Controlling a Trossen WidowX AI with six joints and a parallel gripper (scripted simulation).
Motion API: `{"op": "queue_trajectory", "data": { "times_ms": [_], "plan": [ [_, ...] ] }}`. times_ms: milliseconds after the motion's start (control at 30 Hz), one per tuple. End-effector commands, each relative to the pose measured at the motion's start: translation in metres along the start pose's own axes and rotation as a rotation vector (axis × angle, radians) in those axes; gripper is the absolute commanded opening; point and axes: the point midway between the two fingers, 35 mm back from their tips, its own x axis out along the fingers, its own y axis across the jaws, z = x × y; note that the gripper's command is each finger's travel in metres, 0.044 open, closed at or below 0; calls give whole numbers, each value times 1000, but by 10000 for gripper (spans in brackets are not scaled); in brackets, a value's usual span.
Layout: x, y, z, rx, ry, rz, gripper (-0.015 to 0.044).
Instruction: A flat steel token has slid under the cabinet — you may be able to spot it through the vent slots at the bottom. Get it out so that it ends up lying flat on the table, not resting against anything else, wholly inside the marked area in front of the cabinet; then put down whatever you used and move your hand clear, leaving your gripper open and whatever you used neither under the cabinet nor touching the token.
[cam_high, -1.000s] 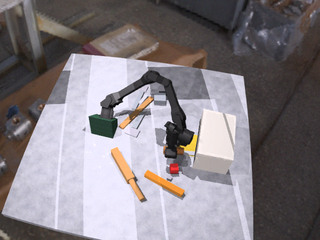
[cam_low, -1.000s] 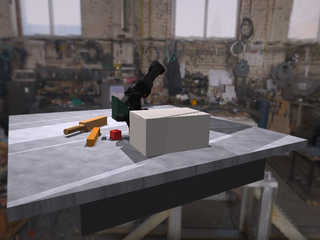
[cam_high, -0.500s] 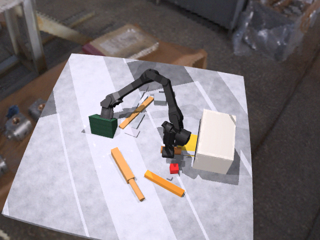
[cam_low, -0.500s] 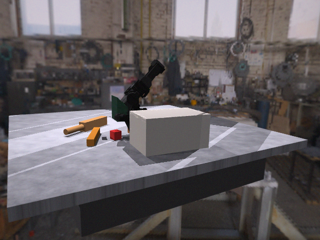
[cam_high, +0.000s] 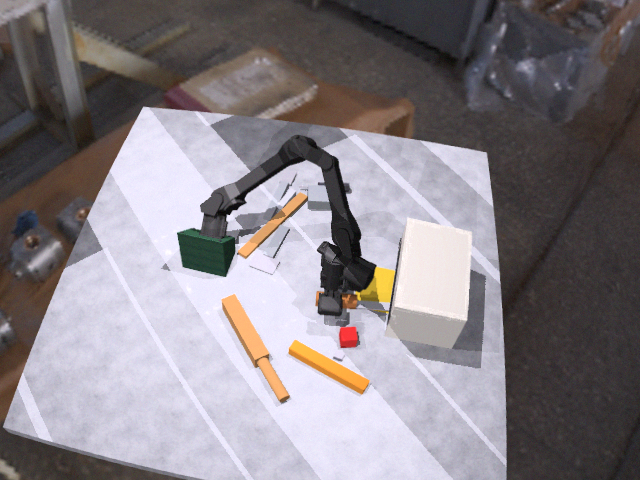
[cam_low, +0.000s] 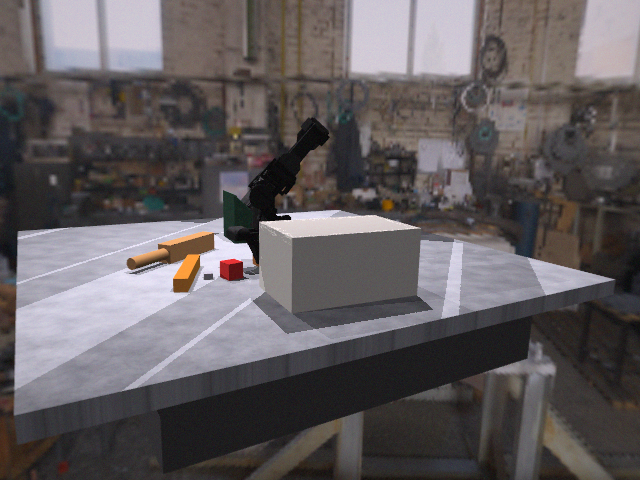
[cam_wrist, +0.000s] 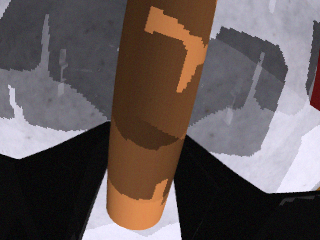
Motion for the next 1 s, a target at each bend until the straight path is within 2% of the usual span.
{"op": "queue_trajectory", "data": {
  "times_ms": [0,967],
  "plan": [
    [1,0,-9,1,6,1,0],
    [1,-1,-42,2,8,1,0]
  ]
}}
